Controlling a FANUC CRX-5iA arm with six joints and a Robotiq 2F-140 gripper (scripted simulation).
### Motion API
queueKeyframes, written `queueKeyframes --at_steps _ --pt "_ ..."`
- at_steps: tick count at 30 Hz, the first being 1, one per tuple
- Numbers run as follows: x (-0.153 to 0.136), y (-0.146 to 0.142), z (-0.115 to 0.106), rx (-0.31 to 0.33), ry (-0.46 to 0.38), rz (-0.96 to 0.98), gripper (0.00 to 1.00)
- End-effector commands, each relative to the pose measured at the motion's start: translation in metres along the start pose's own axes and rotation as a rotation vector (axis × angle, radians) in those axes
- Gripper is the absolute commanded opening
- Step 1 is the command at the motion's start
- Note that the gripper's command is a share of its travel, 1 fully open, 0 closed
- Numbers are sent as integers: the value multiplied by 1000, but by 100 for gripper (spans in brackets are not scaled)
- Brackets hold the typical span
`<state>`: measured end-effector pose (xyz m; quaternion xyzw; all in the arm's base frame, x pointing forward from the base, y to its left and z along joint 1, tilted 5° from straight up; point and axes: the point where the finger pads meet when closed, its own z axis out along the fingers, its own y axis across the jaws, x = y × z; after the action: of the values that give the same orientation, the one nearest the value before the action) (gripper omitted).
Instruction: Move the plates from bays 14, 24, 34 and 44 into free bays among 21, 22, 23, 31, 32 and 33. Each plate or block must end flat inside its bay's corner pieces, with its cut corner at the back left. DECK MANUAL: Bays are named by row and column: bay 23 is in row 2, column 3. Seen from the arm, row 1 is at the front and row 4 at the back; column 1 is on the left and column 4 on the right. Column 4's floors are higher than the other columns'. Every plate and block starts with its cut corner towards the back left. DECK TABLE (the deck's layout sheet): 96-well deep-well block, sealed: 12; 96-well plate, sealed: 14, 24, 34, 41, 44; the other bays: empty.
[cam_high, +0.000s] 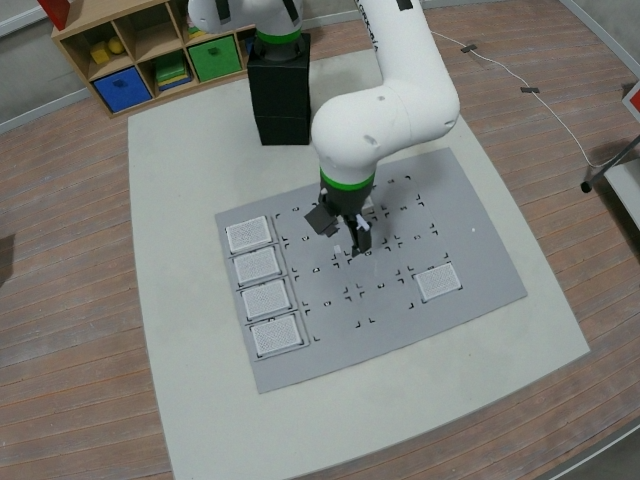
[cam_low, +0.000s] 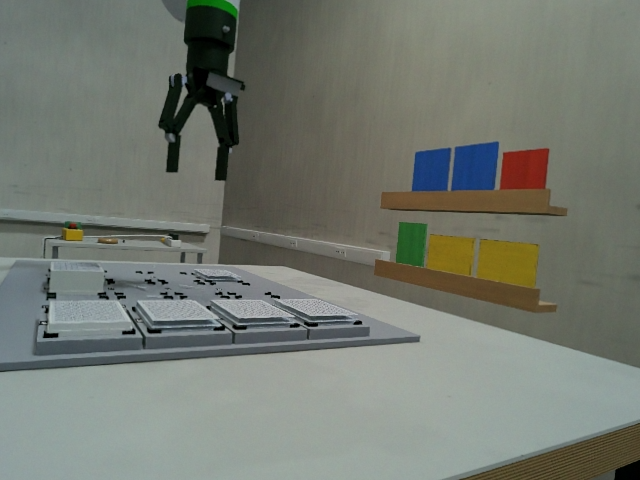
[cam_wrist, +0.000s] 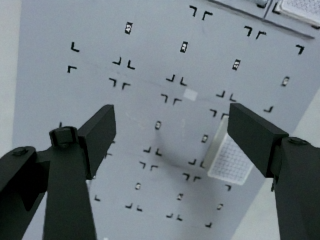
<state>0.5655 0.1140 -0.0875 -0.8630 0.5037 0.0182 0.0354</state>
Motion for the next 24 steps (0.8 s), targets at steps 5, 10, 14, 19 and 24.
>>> queueKeyframes --at_steps 5,10,14,19,24 --pt "-5 3 35 6 1 125 70" --pt "-8 5 49 7 0 143 70" --pt "-11 10 69 9 0 227 70" --pt "-13 13 84 11 -1 294 70" --pt "-16 18 101 11 -1 311 70"
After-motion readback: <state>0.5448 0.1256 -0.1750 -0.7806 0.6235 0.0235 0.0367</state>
